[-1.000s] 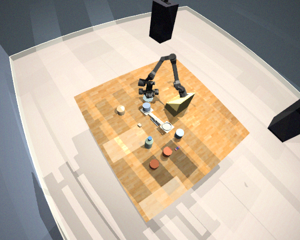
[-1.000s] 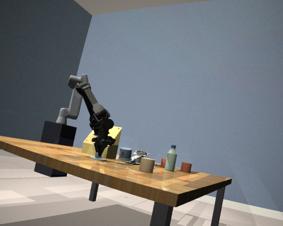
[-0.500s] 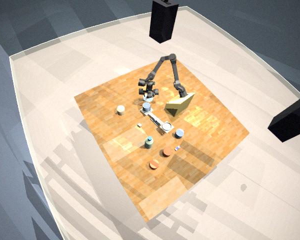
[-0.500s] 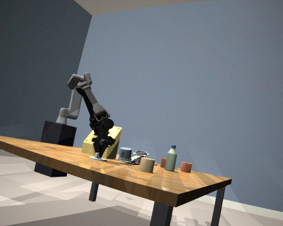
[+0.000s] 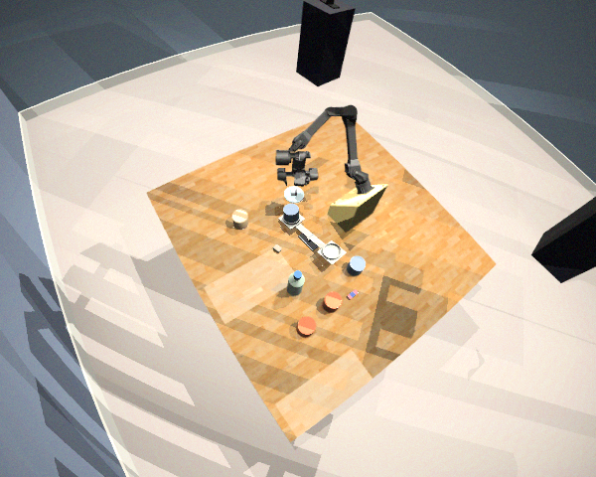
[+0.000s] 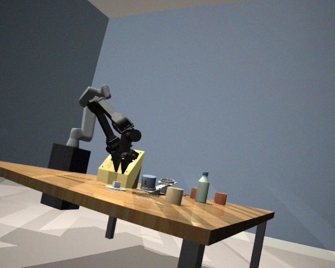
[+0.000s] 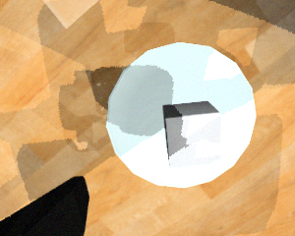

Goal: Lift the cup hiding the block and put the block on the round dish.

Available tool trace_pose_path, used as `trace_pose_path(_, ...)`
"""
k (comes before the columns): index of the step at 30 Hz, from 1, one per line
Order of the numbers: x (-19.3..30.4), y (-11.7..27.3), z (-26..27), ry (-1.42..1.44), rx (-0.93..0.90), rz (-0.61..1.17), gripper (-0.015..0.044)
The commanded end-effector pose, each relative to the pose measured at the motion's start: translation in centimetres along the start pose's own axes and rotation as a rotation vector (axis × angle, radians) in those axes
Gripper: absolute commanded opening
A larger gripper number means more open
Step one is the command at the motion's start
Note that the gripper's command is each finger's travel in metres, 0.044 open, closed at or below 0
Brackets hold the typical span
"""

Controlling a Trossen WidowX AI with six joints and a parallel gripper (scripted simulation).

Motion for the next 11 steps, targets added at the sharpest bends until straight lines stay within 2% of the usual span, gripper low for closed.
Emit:
trace_pose_path(1,0.27,3.01,-0.03,-0.007,0.019,-0.005,0.044)
trace_pose_path(11,0.3,3.21,-0.01,-0.007,0.02,-0.005,0.044)
Point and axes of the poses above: the point midway between the two fingers, 35 mm back from their tips, its own y axis back along the fingers, its own z axis across the jaws, x = y × z, the point moved 10 cm from there along y, back along the fingers, and after that the axes turned 12 degrees about -y, right-handed, at the moved point
